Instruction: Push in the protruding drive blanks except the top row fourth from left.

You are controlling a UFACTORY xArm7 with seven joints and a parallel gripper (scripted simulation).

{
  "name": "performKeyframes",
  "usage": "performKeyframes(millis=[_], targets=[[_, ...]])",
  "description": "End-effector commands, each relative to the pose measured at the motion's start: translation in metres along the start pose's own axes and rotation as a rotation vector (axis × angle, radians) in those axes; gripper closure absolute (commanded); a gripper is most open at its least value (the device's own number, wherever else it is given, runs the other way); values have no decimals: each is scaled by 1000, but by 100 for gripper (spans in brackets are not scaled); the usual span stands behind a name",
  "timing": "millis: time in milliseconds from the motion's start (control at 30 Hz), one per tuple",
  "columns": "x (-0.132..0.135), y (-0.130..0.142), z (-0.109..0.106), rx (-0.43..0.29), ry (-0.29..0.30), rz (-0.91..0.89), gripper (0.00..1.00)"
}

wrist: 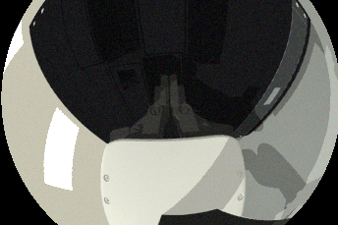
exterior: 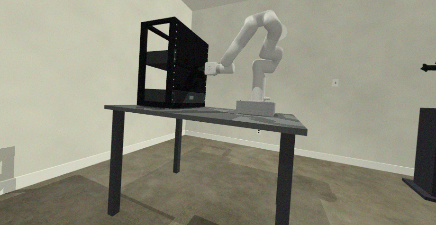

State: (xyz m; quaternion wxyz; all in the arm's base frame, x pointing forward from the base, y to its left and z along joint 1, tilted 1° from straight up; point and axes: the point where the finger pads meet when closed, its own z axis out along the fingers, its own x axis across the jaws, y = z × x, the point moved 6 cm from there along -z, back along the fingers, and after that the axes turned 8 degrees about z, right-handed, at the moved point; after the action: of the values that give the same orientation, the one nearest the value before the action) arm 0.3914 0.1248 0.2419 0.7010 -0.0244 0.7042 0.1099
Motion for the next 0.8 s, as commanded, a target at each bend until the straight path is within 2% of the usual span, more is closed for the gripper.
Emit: performKeyframes(millis=[0,167,467,533,767], targets=[[-2,1,0,-1,-5,2,100],[-2,1,-17,-1,-5,2,100],[-2,1,-70,-1,-5,2,100],[-2,1,-70,-1,-5,2,100],[-2,1,-91,-1,-5,2,100]])
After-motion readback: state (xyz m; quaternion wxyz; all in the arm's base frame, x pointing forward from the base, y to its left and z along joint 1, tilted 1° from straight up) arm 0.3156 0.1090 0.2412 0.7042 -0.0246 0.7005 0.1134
